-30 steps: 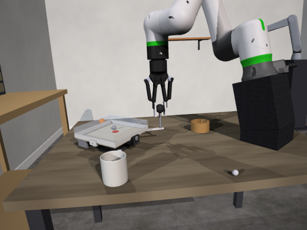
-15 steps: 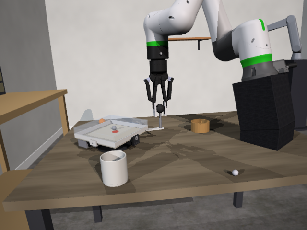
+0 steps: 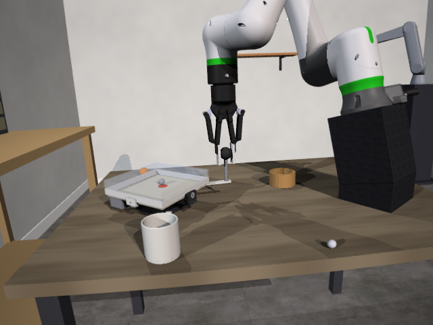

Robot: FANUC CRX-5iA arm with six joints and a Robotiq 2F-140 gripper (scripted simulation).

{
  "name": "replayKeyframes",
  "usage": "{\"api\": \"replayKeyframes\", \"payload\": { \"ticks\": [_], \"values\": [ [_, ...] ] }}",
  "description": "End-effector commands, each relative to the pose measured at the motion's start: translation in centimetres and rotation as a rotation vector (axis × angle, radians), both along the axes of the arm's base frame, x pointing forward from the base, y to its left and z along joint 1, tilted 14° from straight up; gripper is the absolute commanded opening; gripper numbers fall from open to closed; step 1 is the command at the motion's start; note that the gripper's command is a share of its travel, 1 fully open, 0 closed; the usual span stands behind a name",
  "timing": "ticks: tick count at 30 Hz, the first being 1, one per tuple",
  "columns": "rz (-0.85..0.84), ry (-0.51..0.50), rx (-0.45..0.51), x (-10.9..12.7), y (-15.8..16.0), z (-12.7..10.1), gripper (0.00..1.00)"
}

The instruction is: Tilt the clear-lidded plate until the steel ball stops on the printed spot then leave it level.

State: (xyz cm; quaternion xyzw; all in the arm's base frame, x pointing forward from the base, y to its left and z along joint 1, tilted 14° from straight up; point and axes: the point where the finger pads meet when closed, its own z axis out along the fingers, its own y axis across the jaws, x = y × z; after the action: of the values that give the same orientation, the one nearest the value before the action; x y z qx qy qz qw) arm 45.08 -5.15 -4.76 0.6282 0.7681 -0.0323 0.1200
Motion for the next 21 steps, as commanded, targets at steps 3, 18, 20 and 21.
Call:
{"api": "replayKeyframes", "payload": {
  "ticks": [3,18,20,21],
  "values": [
    [0.000,0.000,0.000,0.04,-0.08,0.05,0.10],
    [0.000,0.000,0.000,0.07,-0.20,0.10,0.10],
    [0.000,0.000,0.000,0.08,-0.20,0.11,0.10],
    [0.000,0.000,0.000,0.08,-0.20,0.11,0.10]
  ]
}}
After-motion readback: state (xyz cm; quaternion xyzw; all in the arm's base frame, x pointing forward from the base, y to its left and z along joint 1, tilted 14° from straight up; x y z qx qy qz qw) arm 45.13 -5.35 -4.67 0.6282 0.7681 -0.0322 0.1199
